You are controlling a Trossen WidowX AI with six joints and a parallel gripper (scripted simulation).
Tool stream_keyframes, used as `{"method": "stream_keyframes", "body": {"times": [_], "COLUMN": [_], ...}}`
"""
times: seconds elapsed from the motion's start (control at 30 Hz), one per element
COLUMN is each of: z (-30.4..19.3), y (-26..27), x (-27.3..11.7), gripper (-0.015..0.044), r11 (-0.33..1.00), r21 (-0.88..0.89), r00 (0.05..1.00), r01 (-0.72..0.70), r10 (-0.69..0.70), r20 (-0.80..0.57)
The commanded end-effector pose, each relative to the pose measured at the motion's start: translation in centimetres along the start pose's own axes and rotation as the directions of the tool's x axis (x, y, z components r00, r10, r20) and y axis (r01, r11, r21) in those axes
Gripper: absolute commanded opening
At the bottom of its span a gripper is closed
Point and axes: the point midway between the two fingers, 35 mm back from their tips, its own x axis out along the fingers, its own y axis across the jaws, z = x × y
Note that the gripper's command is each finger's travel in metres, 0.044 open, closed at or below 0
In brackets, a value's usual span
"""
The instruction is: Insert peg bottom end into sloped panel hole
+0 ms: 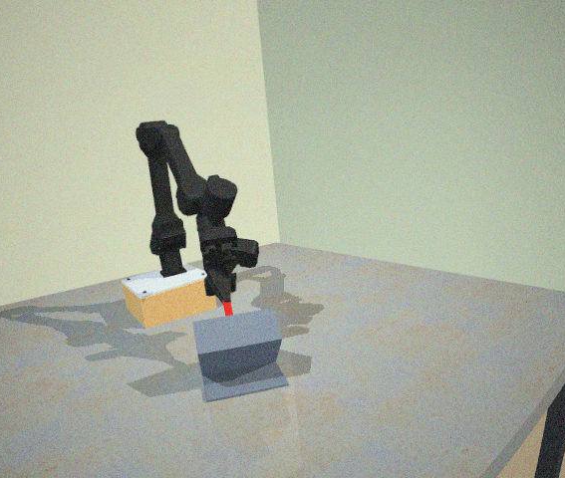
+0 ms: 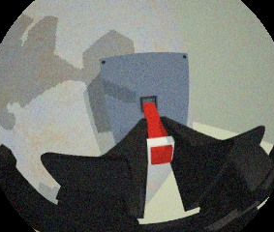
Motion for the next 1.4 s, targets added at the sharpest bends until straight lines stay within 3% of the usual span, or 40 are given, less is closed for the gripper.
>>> {"method": "stream_keyframes", "body": {"times": [0.0,1.37], "z": [0.0,0.1], "y": [0.1,-0.3], "x": [0.0,1.6], "gripper": [0.0,0.0], "r11": [1.0,1.0], "r21": [0.0,0.0], "r00": [1.0,1.0], "r01": [-0.002,-0.001], "r10": [0.002,0.001], "r20": [-0.001,-0.001]}}
